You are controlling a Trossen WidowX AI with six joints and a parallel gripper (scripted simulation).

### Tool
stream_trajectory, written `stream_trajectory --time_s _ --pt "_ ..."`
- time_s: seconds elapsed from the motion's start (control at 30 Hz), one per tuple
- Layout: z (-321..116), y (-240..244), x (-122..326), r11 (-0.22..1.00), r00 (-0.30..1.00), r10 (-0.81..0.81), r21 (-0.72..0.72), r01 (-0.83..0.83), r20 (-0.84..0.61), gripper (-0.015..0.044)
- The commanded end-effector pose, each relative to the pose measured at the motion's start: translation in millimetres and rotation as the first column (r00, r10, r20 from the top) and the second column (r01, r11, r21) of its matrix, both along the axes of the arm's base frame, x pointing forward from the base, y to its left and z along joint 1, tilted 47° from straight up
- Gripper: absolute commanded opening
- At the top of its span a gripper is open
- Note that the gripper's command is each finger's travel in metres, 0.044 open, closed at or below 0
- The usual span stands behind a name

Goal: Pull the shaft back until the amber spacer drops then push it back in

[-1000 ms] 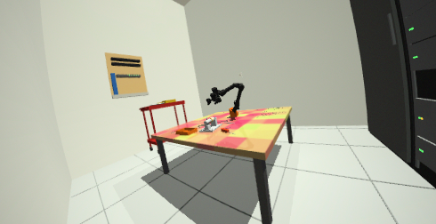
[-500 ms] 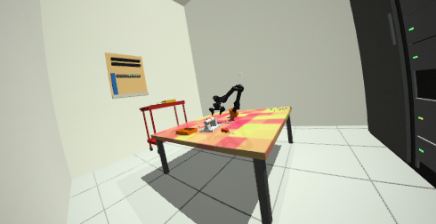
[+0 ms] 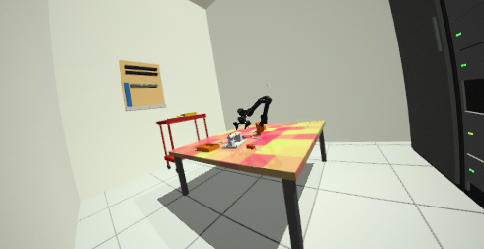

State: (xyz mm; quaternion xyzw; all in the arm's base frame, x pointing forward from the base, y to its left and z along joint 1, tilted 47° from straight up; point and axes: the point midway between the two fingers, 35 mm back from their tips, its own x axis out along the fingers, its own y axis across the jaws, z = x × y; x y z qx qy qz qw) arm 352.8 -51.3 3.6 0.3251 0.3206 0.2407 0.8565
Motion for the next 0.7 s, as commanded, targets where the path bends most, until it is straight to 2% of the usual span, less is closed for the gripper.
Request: stream_trajectory --time_s 0.0,0.67 --pt "-0.6 -0.5 0.2 1.0 1.0 -0.001 -0.006 0.001 0.001 0.044" --pt "-1.7 0.9 2.1 1.0 1.0 0.0 -0.006 0.0 0.0 0.044"
